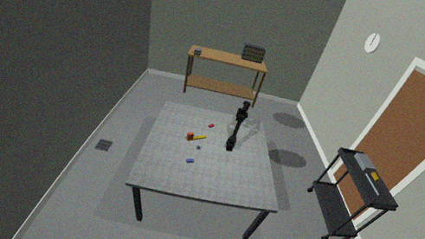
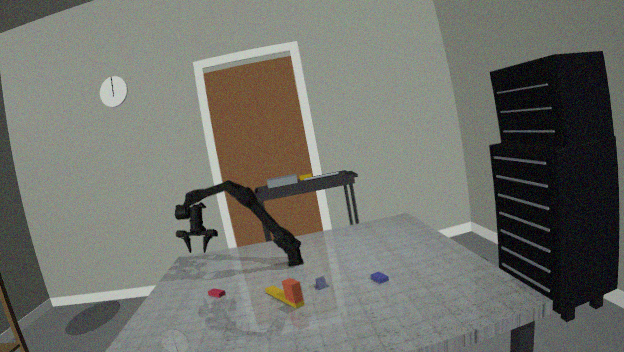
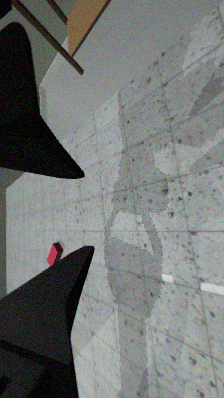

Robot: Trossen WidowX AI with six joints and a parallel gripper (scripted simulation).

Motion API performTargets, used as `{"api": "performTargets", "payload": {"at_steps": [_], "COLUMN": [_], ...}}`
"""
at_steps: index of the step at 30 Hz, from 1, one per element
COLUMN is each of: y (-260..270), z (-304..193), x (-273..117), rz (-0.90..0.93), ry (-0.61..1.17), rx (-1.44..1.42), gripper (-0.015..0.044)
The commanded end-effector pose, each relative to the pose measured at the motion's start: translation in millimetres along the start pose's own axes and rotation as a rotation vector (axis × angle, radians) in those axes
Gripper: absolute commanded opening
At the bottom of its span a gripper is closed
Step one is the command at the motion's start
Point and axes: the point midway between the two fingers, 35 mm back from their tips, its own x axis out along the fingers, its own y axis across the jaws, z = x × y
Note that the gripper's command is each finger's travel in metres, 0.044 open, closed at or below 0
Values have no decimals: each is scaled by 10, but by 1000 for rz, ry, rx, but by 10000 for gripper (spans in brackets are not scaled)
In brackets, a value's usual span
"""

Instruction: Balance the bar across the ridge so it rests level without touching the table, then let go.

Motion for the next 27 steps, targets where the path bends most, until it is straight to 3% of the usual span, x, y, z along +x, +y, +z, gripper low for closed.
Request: {"api": "performTargets", "payload": {"at_steps": [1, 27], "y": [-8, -350], "z": [-194, -1620], "x": [54, 421], "rz": [-20, -152], "ry": [-5, -32], "rx": [-15, -187], "gripper": [315, 315]}}
